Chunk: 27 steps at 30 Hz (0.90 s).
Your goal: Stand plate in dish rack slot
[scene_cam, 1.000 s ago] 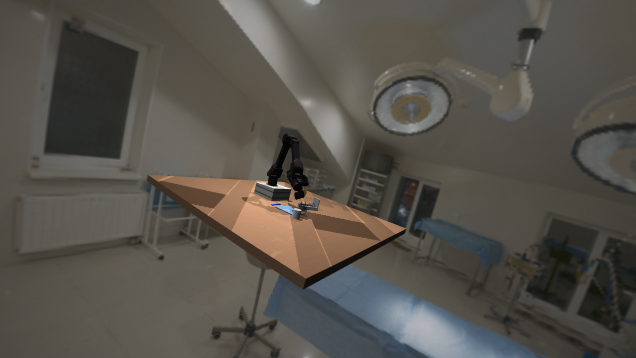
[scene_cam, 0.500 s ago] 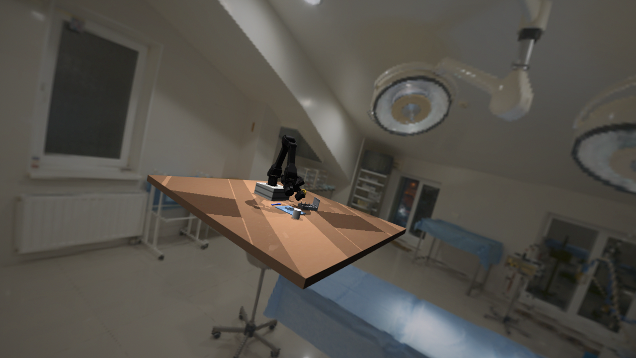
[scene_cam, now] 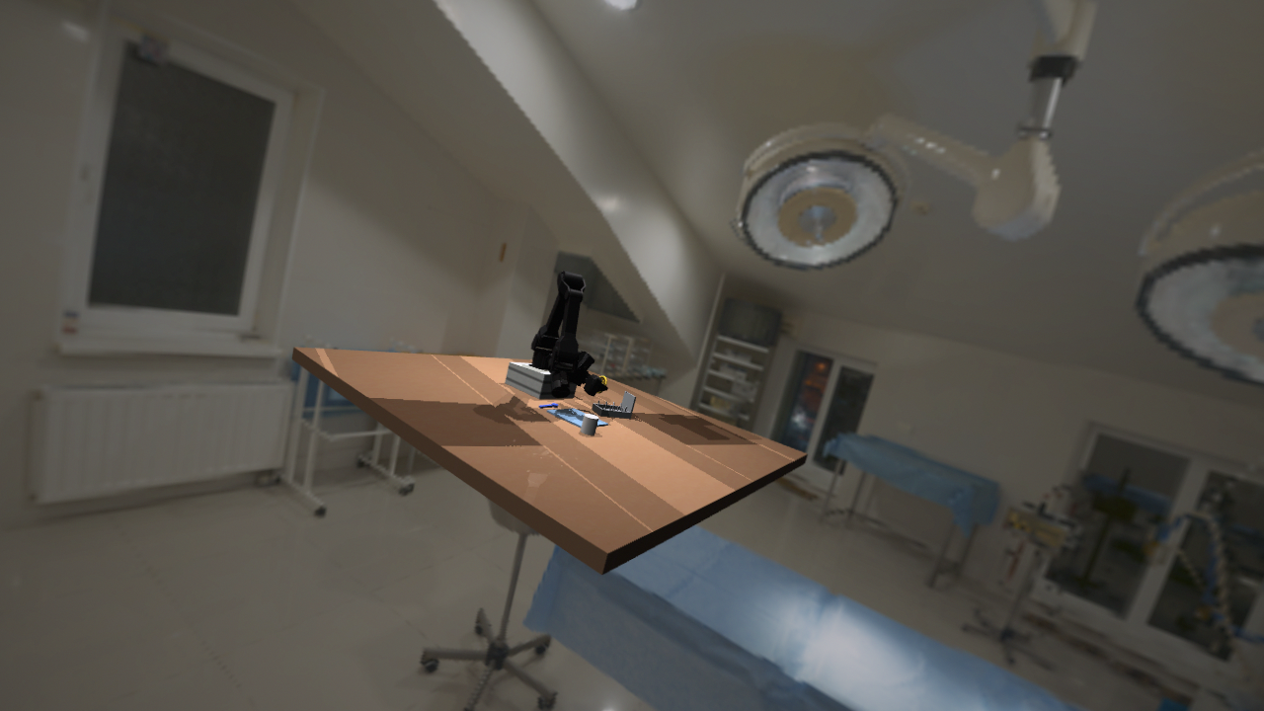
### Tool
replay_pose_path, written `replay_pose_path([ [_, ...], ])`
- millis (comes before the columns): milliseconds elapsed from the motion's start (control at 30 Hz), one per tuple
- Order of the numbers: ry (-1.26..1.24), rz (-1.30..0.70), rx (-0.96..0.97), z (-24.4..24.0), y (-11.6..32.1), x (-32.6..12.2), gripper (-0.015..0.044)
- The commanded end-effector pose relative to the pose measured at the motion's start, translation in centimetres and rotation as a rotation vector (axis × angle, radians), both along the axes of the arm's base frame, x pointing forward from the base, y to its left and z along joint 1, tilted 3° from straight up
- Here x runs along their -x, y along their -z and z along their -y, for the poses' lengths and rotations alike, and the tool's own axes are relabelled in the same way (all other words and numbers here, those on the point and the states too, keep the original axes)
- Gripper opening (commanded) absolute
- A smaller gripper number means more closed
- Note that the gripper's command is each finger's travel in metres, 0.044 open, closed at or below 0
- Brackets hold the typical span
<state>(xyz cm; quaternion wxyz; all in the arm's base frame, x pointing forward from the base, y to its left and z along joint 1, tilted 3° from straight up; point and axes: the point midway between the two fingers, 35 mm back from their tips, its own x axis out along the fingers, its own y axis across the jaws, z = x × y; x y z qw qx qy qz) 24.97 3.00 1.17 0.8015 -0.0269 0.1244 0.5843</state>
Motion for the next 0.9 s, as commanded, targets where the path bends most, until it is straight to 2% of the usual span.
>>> replay_pose_path([
  [0,0.035,0.078,-0.020,0.2,0.1,0.1,0.0000],
  [333,0.036,0.083,-0.021,0.2,0.1,0.1,0.0000],
  [867,0.033,0.090,-0.008,-1.5,3.0,-0.7,0.0000],
])
